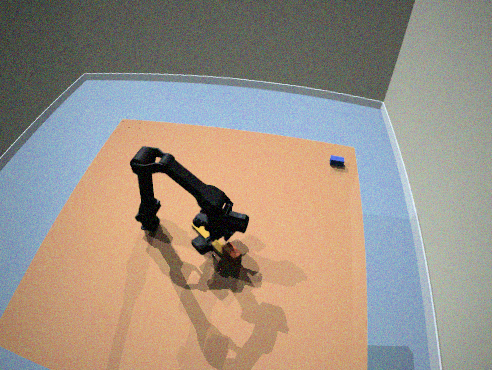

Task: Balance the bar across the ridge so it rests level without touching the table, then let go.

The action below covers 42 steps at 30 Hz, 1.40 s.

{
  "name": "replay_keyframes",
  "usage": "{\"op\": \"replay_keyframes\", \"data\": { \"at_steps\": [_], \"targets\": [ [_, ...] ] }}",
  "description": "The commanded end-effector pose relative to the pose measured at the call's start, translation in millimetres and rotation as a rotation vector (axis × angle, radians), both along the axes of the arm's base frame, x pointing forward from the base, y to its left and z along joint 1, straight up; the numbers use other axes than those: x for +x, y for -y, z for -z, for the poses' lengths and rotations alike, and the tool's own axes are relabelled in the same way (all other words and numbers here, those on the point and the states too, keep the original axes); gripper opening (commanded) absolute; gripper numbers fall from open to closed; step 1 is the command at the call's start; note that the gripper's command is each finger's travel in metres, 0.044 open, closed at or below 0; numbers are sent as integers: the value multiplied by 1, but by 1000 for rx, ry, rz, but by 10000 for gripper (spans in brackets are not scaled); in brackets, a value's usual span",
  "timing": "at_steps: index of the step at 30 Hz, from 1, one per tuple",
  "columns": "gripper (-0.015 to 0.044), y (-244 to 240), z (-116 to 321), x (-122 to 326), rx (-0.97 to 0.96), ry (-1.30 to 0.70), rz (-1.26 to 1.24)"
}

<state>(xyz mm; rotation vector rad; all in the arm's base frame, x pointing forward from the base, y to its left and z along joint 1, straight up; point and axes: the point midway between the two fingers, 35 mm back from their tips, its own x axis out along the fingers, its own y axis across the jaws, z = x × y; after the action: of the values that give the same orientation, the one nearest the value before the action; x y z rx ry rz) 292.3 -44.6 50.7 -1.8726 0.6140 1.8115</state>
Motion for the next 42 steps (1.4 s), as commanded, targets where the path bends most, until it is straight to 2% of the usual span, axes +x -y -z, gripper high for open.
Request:
{"op": "replay_keyframes", "data": {
  "at_steps": [1,12,18,26,30,42],
  "targets": [
    [315,0,4,-2,-3,-9,-4],
    [315,0,4,-2,-3,-9,-4],
    [157,0,3,-1,1,-6,0],
    [104,0,3,-1,1,-6,0],
    [0,0,-3,0,1,-6,0],
    [0,1,-33,2,-1,-7,-1]
  ]
}}
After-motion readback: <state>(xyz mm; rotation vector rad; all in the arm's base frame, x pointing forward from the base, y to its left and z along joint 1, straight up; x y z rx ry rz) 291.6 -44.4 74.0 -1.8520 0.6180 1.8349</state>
